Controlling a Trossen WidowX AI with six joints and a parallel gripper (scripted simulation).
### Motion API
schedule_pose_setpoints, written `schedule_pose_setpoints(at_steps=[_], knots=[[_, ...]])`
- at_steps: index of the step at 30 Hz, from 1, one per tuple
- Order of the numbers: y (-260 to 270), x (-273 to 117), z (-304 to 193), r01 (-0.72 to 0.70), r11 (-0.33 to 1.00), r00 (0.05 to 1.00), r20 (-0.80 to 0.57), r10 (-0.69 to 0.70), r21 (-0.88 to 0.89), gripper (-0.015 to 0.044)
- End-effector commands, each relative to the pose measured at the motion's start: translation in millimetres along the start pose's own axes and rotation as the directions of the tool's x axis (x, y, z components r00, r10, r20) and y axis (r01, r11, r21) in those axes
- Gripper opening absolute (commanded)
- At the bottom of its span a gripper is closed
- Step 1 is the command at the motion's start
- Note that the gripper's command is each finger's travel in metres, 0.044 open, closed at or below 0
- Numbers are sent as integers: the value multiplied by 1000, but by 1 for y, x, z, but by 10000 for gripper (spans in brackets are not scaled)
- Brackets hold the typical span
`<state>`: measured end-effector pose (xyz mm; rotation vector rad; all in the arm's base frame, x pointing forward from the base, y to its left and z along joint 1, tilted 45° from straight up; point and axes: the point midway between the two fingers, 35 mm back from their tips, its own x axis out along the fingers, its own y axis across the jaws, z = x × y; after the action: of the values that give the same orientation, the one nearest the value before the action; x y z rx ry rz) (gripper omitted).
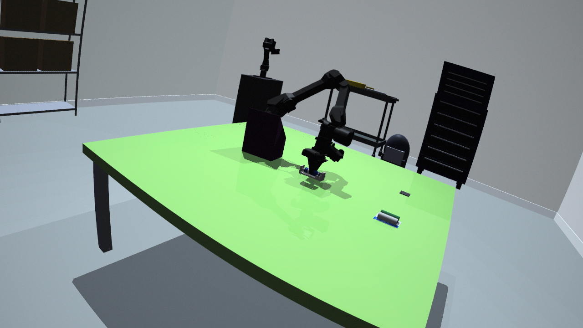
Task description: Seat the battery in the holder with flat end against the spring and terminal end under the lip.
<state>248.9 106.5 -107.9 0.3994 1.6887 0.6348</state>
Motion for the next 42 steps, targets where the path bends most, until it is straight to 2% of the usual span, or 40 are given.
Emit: schedule_pose_setpoints(at_steps=[1,20,24,42], knots=[[-1,1,3,-2,1000,1000,-7,2,6,68],[0,0,8,1,1000,1000,-3,-1,5,68],[0,0,8,1,1000,1000,-3,-1,5,169],[-2,-15,7,2,1000,1000,-2,-2,2,169]])
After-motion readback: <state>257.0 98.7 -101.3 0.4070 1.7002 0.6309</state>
